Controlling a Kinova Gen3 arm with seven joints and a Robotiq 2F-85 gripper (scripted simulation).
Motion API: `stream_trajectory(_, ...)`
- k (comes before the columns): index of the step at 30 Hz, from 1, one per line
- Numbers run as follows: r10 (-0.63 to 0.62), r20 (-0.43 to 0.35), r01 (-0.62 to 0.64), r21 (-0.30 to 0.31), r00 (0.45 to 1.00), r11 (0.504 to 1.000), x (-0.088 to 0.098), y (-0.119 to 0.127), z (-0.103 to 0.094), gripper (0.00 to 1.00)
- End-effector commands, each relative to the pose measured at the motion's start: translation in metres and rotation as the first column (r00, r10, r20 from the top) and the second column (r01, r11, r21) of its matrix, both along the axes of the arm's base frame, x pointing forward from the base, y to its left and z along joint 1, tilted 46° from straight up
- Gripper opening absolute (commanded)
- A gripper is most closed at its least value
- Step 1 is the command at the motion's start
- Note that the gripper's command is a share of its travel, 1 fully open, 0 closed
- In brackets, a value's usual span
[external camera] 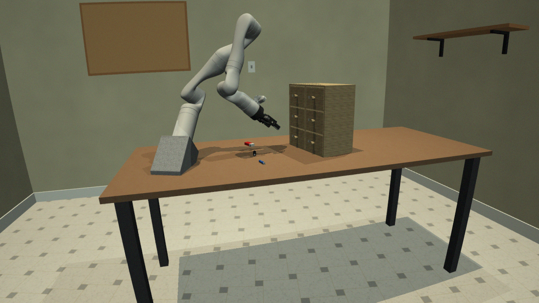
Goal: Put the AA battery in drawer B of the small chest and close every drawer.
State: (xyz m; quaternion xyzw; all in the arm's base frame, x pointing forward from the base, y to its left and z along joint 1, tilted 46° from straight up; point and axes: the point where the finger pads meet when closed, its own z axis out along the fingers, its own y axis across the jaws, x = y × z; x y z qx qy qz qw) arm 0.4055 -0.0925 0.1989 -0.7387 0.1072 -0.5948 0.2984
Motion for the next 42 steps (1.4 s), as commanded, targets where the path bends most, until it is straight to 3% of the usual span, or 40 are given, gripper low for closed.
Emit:
stream_trajectory(1,-0.006,-0.002,0.006,0.01,1.0,1.0,0.001,0.003,-0.004,1.0)
stream_trajectory(42,-0.003,-0.004,0.003,0.018,1.0,1.0,0.012,0.022,-0.023,1.0)
